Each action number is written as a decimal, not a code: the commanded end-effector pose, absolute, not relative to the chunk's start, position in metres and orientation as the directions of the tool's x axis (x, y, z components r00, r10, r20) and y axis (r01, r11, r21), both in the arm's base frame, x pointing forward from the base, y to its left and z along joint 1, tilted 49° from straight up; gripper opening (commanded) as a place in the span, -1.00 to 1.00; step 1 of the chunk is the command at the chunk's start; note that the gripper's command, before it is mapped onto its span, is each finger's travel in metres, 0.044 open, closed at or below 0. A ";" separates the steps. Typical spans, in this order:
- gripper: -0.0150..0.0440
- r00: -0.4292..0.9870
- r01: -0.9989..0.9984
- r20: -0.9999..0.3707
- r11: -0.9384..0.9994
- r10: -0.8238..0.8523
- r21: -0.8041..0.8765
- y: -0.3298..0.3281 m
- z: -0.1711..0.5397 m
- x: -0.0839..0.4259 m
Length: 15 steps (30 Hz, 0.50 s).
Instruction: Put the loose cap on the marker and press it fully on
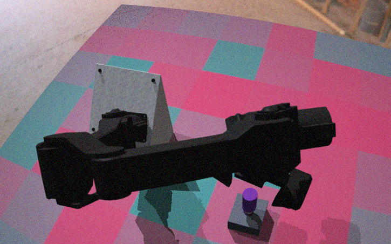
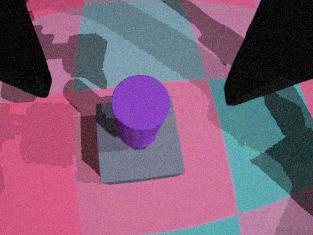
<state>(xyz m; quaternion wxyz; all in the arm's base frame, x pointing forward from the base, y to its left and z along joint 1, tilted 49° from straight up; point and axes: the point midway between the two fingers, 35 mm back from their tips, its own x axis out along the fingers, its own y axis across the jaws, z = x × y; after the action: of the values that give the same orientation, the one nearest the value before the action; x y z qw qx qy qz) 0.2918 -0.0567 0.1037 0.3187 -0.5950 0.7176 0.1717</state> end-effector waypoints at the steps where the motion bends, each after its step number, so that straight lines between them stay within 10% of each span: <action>1: 1.00 -0.082 -0.964 -0.663 0.229 -0.744 -0.138 -0.031 0.125 0.293; 7: 0.64 -0.082 -0.871 -0.663 0.377 -0.745 -0.316 -0.032 0.124 0.293; 15: -0.07 -0.080 -0.255 -0.662 0.657 -0.746 -0.710 -0.035 0.119 0.292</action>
<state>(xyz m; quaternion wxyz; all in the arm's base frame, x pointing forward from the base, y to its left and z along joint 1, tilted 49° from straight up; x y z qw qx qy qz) 0.2926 -0.0335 0.1221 0.4808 -0.4783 0.7334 -0.0463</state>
